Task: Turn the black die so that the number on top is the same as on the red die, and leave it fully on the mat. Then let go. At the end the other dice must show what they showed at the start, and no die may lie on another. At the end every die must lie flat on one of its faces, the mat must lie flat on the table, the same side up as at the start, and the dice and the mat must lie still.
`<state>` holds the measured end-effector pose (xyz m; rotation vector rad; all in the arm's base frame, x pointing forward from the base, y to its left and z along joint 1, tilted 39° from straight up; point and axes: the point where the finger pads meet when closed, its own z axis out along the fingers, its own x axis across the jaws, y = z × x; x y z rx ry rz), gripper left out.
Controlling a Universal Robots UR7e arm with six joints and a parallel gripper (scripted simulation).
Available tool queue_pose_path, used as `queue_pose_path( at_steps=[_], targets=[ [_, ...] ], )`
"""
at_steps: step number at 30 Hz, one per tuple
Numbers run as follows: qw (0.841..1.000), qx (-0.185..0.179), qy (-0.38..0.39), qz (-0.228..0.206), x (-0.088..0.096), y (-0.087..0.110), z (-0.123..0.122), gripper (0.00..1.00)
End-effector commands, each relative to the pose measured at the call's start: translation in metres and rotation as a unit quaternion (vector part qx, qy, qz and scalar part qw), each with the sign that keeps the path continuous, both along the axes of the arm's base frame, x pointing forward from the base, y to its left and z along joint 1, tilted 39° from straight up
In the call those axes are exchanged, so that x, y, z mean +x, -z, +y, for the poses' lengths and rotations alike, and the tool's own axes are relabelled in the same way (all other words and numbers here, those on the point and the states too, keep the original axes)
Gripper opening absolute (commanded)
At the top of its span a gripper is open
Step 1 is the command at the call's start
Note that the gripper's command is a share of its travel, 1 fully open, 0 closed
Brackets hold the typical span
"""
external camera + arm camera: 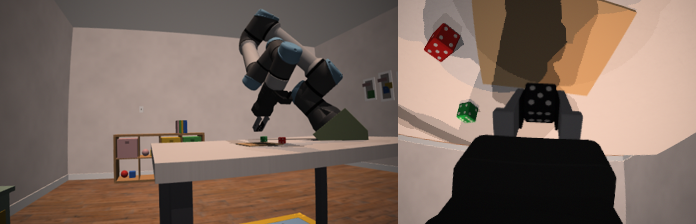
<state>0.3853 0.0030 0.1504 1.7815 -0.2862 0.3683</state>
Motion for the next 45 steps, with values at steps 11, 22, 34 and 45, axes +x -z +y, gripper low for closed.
queue_pose_path(
  at_steps=[11, 22, 34, 45],
  targets=[
    [1.0, -0.002, 0.002, -0.001, -0.007, -0.017, 0.0117, 0.49],
    [1.0, -0.002, 0.002, -0.001, -0.0071, -0.017, 0.0118, 0.49],
    [1.0, 0.008, 0.002, 0.0, -0.0079, -0.0162, 0.0112, 0.49],
    [0.999, 0.034, -0.002, 0.002, -0.0093, -0.0146, 0.0103, 0.49]
  ],
)
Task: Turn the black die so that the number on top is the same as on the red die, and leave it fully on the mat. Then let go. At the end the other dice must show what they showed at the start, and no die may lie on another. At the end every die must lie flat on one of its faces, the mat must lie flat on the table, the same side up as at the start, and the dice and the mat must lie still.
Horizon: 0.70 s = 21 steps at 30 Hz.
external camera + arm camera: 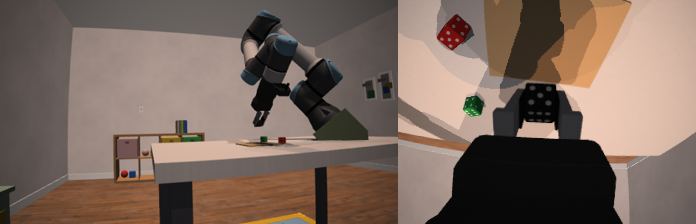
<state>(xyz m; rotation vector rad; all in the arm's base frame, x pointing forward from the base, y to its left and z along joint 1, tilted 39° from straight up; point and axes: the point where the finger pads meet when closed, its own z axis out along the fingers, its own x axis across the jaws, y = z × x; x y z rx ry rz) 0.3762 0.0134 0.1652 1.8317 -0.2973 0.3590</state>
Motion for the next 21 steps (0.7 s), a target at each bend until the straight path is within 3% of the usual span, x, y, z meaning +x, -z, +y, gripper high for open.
queue_pose_path(
  at_steps=[1, 21],
  targets=[
    [1.0, 0.013, -0.003, 0.0, -0.0003, 0.0003, -0.0002, 0.49],
    [0.996, 0.077, -0.036, -0.001, 0.0, -0.0024, -0.0003, 0.49]
  ],
)
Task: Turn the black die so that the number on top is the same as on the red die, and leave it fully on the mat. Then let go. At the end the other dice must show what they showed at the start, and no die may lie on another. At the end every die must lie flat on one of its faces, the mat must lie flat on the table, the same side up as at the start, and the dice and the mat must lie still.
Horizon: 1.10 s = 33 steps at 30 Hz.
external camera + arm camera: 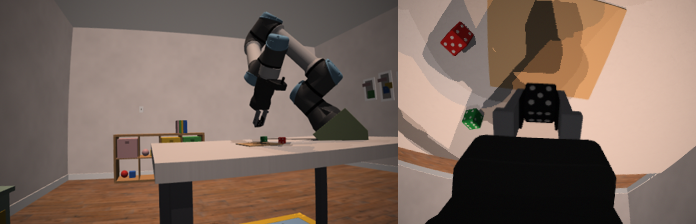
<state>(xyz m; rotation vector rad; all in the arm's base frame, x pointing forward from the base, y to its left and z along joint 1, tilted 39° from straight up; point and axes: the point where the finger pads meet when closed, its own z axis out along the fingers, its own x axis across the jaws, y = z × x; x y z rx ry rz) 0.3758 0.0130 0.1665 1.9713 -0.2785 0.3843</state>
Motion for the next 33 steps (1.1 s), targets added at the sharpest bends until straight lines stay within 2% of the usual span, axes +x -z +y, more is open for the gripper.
queue_pose_path(
  at_steps=[1, 23, 29, 33],
  targets=[
    [1.0, 0.014, -0.011, -0.002, 0.0005, -0.0015, 0.0002, 0.49],
    [0.999, 0.029, -0.024, -0.004, 0.0009, -0.0039, 0.0003, 0.49],
    [0.999, 0.039, -0.025, -0.003, -0.0001, -0.0034, -0.0005, 0.49],
    [0.998, 0.059, -0.028, -0.001, -0.0016, -0.0026, -0.0018, 0.49]
  ],
)
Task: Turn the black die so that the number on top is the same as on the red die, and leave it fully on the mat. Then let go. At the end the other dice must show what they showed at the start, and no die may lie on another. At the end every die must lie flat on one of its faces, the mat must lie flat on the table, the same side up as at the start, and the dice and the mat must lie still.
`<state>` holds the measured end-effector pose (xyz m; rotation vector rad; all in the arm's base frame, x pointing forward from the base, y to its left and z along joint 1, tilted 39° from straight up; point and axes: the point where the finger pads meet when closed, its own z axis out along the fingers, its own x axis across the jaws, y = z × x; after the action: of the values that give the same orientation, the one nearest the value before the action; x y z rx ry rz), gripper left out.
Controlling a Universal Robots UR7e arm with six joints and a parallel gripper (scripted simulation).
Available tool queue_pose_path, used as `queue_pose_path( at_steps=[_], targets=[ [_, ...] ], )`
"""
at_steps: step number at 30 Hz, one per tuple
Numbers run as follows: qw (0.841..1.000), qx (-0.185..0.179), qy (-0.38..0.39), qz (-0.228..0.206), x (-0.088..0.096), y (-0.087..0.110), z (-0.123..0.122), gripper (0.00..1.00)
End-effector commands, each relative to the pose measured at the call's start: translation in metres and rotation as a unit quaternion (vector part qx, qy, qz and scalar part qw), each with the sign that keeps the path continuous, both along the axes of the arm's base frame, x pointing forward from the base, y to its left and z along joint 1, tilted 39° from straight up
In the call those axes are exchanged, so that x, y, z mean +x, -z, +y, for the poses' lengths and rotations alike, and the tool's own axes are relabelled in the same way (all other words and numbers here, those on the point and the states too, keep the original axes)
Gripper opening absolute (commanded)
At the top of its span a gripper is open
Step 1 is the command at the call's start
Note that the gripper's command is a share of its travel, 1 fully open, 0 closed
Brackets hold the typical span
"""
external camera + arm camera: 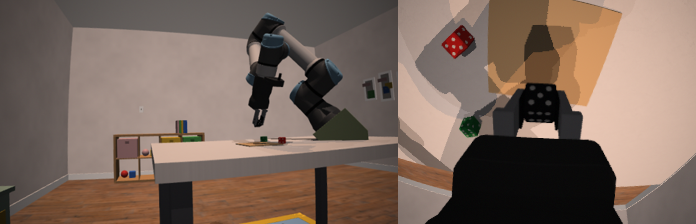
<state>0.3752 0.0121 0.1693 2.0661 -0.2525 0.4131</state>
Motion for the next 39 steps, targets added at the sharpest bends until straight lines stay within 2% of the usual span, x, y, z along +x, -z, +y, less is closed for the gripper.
queue_pose_path(
  at_steps=[1, 11, 19, 30, 34, 39],
  targets=[
    [1.0, 0.022, -0.005, 0.002, -0.0014, 0.0003, -0.0012, 0.49],
    [0.996, 0.084, -0.034, 0.0, -0.0012, -0.0013, -0.0016, 0.49],
    [0.994, 0.102, -0.048, -0.003, 0.0003, -0.0035, -0.0009, 0.49],
    [0.993, 0.108, -0.051, -0.003, 0.0003, -0.0036, -0.001, 0.49],
    [0.991, 0.126, -0.054, 0.0, -0.0009, -0.0025, -0.0024, 0.49],
    [0.984, 0.165, -0.066, 0.002, -0.0021, -0.0015, -0.0041, 0.49]
  ],
)
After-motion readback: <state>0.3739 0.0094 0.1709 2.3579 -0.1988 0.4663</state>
